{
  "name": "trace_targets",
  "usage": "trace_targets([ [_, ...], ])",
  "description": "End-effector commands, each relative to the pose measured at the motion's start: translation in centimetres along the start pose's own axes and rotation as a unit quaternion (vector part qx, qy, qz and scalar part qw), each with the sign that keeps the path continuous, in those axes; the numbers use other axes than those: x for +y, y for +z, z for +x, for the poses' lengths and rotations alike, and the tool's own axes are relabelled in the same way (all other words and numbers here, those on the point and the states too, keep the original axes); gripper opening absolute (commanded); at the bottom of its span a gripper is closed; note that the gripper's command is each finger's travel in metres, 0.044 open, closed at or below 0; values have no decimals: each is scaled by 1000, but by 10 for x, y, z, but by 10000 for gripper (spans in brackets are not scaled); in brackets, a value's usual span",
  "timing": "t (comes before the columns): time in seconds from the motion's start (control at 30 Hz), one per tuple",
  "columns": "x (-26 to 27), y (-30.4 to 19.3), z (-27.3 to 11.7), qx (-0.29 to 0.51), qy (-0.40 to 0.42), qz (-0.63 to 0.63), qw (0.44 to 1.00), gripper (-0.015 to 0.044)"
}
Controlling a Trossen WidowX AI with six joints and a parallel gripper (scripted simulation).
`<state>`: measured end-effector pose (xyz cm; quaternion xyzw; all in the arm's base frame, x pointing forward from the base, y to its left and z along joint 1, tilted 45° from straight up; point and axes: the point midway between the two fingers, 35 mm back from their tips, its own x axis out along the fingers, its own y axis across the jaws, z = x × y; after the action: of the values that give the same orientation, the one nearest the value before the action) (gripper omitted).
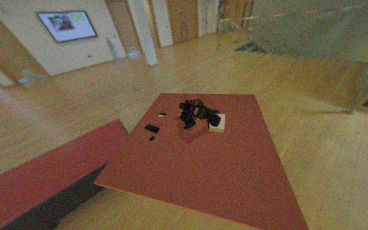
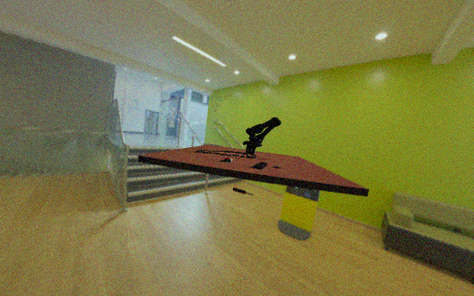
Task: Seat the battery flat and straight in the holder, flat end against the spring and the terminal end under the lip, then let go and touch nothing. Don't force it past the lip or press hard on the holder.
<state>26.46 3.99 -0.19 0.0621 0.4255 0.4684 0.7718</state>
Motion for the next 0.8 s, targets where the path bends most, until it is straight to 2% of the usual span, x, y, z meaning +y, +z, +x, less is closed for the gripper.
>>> trace_targets([
  [0.0,0,-1,2,-12,0,2,1000,70],
  [0.77,-2,-10,12,-92,-6,9,996,70],
])
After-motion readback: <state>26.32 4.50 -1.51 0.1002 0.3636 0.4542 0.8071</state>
